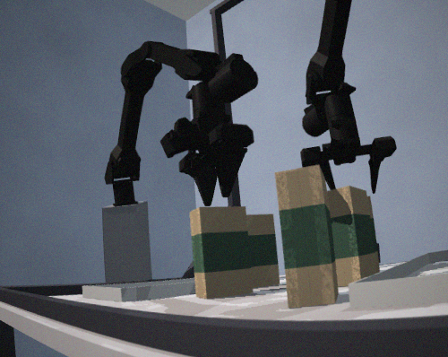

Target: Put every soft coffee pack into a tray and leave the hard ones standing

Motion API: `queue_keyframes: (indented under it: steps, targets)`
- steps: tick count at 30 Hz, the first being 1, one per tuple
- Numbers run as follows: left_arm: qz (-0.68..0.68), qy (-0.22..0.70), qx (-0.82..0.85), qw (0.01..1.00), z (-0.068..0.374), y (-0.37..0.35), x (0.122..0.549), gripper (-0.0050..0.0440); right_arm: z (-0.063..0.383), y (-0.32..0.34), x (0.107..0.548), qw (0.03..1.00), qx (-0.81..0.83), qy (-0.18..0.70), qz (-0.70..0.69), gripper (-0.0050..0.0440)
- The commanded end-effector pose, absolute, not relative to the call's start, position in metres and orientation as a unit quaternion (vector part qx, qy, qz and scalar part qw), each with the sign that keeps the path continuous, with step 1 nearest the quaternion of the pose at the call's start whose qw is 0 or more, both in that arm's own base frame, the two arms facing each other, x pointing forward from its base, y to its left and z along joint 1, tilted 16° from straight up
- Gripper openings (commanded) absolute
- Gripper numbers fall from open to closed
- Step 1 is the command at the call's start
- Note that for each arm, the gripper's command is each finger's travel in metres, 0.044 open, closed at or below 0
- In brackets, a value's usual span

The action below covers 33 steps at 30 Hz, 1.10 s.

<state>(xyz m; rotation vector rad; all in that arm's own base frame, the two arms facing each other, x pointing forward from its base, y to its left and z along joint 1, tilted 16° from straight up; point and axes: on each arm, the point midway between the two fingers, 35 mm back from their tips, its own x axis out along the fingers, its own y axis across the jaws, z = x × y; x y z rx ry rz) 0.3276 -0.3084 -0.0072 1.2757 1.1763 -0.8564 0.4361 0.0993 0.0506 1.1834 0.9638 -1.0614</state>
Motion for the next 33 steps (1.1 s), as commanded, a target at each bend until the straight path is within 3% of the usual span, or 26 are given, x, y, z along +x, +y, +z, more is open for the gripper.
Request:
queue_keyframes:
  steps: [1, 12, 26, 33]
  targets:
    - [-0.363, 0.49, 0.539, 0.581, 0.009, -0.313, 0.331, 0.0358, 0.064, 0.1, 0.439, 0.602, 0.52, 0.406, -0.449, 0.0353]
    - [-0.363, 0.49, 0.539, 0.581, 0.009, -0.313, 0.331, 0.0358, 0.053, 0.075, 0.388, 0.602, 0.519, 0.407, -0.45, 0.0353]
    - [-0.365, 0.492, 0.539, 0.579, -0.015, -0.273, 0.222, 0.0358, 0.032, 0.023, 0.284, 0.601, 0.516, 0.408, -0.453, 0.0353]
    - [-0.365, 0.493, 0.539, 0.578, -0.023, -0.259, 0.184, 0.0358, 0.031, 0.021, 0.28, 0.601, 0.516, 0.408, -0.453, 0.0353]
